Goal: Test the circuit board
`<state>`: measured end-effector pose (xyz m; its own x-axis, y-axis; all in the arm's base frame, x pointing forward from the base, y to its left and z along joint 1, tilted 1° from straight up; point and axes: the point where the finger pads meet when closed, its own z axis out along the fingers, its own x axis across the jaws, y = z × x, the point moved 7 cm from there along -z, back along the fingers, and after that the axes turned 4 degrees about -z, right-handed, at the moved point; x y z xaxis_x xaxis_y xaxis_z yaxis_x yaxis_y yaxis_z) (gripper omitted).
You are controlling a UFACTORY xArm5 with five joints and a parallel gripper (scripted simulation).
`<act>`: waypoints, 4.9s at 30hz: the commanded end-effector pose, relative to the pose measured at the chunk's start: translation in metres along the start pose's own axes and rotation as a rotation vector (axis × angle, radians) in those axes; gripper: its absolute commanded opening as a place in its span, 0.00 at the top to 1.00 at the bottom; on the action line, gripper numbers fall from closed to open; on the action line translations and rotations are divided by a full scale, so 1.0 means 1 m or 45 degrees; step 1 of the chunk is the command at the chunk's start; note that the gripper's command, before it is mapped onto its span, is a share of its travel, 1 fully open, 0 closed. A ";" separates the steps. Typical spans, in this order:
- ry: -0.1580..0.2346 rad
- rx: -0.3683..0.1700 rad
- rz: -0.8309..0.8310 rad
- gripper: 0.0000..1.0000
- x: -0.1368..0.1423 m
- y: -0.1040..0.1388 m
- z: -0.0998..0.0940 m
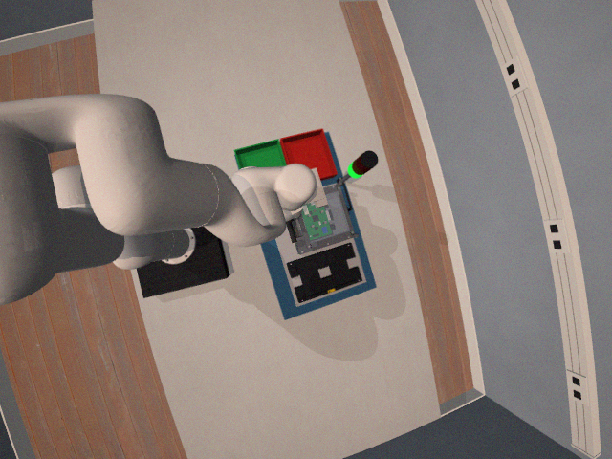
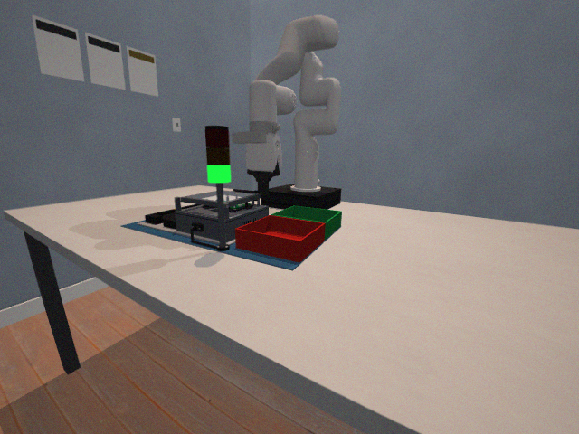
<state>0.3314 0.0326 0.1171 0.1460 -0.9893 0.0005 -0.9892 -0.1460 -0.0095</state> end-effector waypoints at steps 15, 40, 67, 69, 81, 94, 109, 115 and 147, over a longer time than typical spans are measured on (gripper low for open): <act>0.000 0.004 0.000 1.00 0.000 -0.001 -0.004; 0.000 0.004 -0.004 1.00 0.001 -0.001 -0.061; 0.001 0.004 -0.645 1.00 0.001 -0.001 -0.061; 0.001 0.004 -0.746 1.00 0.001 -0.001 -0.061; 0.002 0.004 -1.167 1.00 0.001 -0.001 -0.061; 0.003 0.003 -1.746 1.00 0.001 -0.001 -0.061; 0.003 0.003 -1.992 1.00 0.001 -0.001 -0.061; 0.003 0.003 -2.000 1.00 0.001 -0.001 -0.061; 0.003 0.003 -2.000 0.72 0.001 -0.001 -0.061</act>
<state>0.3307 0.0320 0.1772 0.9892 0.1461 0.0092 0.1461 -0.9893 0.0005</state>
